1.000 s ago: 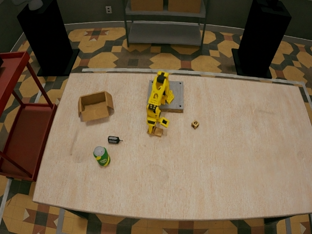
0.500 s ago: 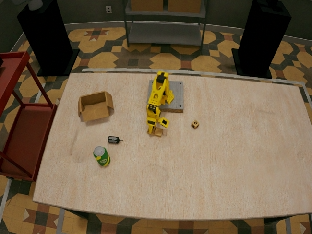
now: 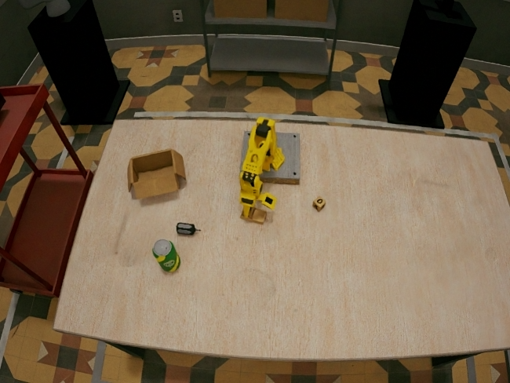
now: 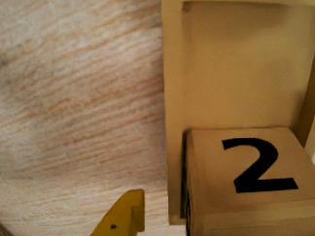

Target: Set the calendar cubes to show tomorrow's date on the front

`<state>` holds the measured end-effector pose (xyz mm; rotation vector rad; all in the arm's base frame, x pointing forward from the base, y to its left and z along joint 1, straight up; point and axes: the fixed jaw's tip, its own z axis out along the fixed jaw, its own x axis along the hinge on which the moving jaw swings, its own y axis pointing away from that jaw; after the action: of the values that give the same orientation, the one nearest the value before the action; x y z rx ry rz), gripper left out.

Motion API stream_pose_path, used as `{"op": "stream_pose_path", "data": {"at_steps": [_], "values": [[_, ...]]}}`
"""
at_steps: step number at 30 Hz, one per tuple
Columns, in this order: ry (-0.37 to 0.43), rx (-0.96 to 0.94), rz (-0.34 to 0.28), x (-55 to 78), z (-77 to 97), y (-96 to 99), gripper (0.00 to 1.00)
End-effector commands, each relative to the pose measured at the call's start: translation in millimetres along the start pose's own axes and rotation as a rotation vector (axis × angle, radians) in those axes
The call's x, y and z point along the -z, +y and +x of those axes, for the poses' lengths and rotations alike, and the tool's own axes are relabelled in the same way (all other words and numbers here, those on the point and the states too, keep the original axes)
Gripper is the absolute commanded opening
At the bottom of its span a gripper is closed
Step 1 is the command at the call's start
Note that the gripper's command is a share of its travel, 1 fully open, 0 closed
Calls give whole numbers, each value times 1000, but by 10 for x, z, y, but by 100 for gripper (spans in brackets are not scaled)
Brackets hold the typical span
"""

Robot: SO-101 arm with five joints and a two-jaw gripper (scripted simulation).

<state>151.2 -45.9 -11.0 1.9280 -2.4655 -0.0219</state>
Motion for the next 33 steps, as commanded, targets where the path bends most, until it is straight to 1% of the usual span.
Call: {"op": "stream_pose_path", "data": {"at_steps": [1,9,17,33], "values": [[-1,3,3,-2,9,-27,28],[-1,3,3,-2,9,-59,24],[-1,3,3,-3,9,-74,22],[-1,3,3,-3,9,-80,20]]}}
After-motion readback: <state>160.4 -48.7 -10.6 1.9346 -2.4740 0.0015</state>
